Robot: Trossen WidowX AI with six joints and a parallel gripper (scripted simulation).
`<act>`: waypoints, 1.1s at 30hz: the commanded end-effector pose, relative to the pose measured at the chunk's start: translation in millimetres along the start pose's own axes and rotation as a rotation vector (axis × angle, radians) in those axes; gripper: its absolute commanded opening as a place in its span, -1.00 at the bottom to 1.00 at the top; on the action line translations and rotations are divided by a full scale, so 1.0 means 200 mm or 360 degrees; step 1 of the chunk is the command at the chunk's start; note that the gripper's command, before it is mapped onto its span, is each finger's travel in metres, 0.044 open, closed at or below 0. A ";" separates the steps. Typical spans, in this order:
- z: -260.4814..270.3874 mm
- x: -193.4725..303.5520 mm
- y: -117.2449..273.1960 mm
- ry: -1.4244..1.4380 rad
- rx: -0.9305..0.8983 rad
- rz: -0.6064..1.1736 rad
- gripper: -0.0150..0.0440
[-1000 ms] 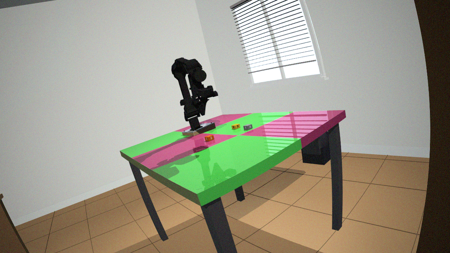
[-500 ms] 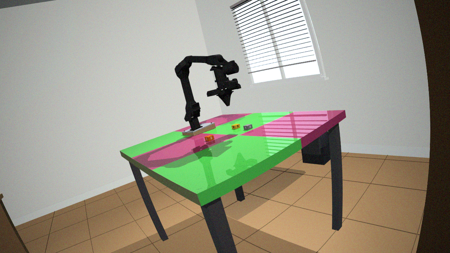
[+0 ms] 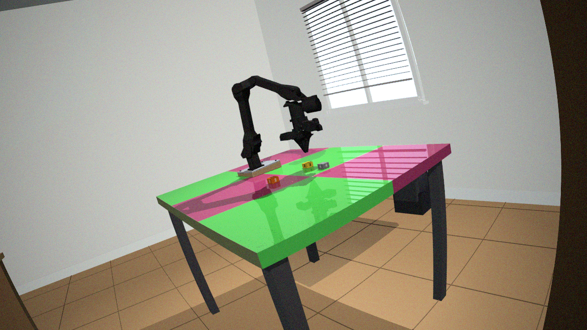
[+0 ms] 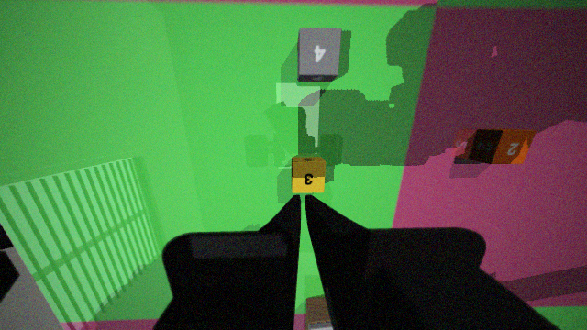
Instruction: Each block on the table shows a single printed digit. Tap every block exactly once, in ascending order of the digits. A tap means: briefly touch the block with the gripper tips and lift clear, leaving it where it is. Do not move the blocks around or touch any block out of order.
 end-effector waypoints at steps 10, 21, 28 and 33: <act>0.00 0.01 -0.13 -0.0006 -0.0001 0.0004 -0.42; 0.00 0.01 -0.22 -0.0006 -0.0001 0.0005 -0.42; 0.00 0.01 -0.23 -0.0006 -0.0001 0.0005 -0.42; 0.00 0.01 -0.19 -0.0001 -0.0002 -0.0006 -0.42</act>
Point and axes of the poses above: the point midway between the two fingers, 35 mm back from their tips, its own y axis back along the fingers, its own z axis across the jaws, x = y × z, the point moved 5 cm from there along y, back along the fingers, and after that the axes turned 12 degrees about y, right-handed, at the moved point
